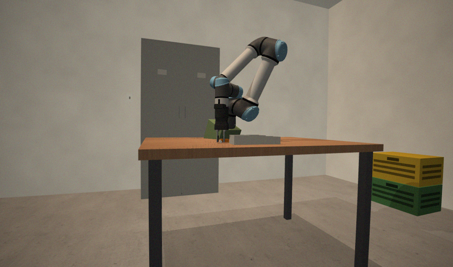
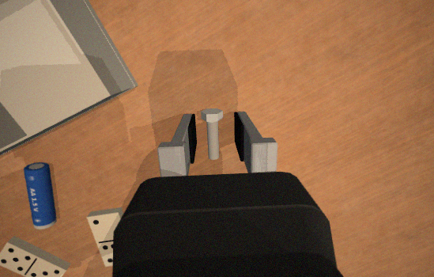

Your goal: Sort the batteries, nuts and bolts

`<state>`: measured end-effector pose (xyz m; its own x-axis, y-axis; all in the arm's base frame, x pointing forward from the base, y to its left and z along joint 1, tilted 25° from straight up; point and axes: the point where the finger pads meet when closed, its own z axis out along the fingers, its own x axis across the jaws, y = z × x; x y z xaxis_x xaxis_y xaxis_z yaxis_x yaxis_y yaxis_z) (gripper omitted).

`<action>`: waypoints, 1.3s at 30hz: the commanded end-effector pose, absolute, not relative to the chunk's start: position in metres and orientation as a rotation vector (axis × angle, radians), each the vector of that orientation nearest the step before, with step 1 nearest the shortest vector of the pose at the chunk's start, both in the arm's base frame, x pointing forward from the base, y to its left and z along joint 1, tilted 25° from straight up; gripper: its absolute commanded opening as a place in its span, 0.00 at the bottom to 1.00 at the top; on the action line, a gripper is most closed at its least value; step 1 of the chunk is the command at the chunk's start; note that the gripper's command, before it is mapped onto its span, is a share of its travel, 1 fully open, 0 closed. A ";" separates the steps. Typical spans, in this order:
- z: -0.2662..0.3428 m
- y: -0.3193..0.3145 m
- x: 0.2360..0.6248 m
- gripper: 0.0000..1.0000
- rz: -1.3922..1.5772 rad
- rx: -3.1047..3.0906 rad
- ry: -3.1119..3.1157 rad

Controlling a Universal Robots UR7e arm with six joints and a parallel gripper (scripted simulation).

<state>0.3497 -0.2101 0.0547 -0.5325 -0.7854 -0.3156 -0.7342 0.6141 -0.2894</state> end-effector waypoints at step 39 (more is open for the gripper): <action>0.050 -0.205 0.349 0.32 -0.175 -1.209 2.428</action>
